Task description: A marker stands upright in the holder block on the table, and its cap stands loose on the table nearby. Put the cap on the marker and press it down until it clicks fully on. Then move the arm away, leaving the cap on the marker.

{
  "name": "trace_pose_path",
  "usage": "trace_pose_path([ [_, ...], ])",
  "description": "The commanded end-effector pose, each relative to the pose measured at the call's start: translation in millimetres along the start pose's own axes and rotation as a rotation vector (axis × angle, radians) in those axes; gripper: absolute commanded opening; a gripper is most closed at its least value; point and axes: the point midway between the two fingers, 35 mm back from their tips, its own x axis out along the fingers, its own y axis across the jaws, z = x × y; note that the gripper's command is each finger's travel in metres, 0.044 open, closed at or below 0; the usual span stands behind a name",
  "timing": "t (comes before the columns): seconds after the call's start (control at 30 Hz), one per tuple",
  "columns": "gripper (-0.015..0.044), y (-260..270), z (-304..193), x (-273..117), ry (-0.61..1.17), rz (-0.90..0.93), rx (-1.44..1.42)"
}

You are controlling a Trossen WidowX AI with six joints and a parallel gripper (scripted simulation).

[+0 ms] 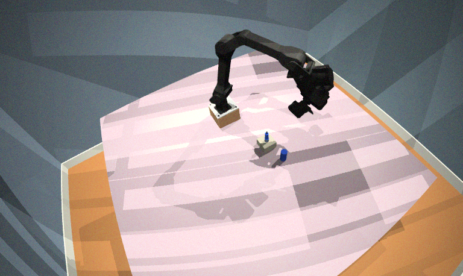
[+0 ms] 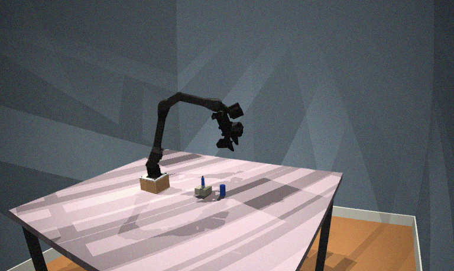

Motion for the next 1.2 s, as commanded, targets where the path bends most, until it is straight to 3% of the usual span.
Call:
trace_pose_path([
  [0.0,0.0239,-75,12,12,-0.024,-0.213,0.586],
  [0.33,0.0239,-162,10,11,-0.164,-0.465,1.319],
  [0.7,0.0239,-163,14,13,-0.169,-0.470,1.336],
  [0.83,0.0239,-176,9,41,-0.169,-0.470,1.336],
  [1.17,0.0239,-185,6,57,-0.169,-0.470,1.336],
])
